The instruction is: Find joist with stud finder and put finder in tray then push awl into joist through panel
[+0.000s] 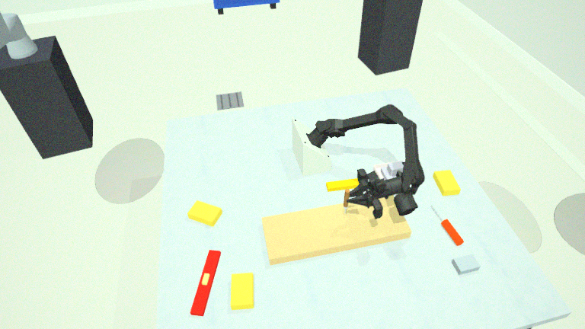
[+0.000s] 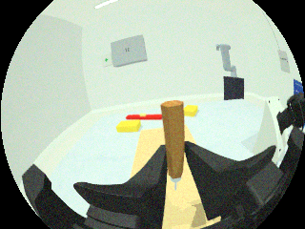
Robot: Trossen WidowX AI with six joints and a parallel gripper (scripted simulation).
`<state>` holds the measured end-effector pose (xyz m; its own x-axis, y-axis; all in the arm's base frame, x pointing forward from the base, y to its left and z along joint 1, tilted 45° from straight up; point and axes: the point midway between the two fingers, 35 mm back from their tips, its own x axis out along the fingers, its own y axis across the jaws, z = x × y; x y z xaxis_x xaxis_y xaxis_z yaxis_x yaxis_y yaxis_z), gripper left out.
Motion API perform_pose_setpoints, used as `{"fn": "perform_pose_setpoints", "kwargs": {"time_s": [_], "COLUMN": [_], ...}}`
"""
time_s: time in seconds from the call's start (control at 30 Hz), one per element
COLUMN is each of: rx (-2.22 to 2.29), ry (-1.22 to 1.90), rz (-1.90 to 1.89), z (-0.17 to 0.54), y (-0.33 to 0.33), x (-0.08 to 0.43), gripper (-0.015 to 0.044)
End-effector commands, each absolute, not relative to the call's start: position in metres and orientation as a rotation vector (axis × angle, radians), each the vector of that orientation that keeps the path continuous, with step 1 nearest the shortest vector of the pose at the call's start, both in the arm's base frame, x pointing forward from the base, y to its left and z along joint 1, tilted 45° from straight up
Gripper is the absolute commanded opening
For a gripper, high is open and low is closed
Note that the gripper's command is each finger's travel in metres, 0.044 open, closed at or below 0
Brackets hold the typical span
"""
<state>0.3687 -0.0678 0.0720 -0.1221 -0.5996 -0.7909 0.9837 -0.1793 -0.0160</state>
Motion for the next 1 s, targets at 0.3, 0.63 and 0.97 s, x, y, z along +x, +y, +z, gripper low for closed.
{"fn": "perform_pose_setpoints", "kwargs": {"time_s": [0.3, 0.63, 0.97], "rx": [0.776, 0.776, 0.776], "ry": [0.670, 0.670, 0.671], "rz": [-1.627, -1.627, -1.627], "z": [0.058, 0.049, 0.041], "y": [-0.056, -0.047, -0.039], "x": [0.371, 0.372, 0.373], "gripper": [0.0000, 0.0000, 0.0000]}}
